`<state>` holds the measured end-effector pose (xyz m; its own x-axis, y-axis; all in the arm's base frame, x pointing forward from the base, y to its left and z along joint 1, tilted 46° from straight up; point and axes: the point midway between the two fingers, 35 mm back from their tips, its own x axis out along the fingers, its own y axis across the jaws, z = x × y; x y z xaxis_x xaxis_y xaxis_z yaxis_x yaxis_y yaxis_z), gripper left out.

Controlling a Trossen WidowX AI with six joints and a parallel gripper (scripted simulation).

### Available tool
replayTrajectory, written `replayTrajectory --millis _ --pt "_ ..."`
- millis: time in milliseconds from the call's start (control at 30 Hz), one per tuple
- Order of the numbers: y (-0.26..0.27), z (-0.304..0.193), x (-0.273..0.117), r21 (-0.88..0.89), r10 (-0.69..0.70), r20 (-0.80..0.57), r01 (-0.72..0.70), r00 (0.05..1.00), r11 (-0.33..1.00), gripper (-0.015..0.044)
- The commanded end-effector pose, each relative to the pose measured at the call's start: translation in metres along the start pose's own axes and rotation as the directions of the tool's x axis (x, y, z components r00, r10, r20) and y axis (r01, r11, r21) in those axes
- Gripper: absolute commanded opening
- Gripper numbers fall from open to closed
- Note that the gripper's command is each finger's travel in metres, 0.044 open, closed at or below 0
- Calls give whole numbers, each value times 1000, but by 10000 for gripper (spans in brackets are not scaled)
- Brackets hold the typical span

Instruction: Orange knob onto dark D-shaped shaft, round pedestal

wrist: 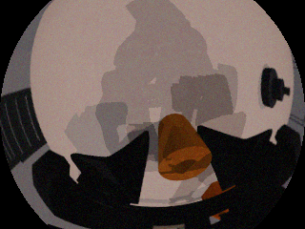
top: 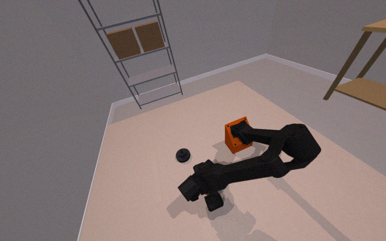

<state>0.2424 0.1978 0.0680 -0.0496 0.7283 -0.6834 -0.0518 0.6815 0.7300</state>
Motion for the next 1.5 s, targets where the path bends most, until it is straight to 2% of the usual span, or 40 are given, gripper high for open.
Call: replayTrajectory --millis 0,233,400,1133,1467 --pt "-2 -1 1 9 -4 -1 4 1000 1000 177" --pt "-2 -1 1 9 -4 -1 4 1000 1000 131" --pt "-5 2 -12 8 -13 0 13 1000 1000 0" --pt "-12 -10 -135 10 -14 -3 14 1000 1000 0" --pt "-18 -7 -138 10 -13 -2 13 1000 1000 0"
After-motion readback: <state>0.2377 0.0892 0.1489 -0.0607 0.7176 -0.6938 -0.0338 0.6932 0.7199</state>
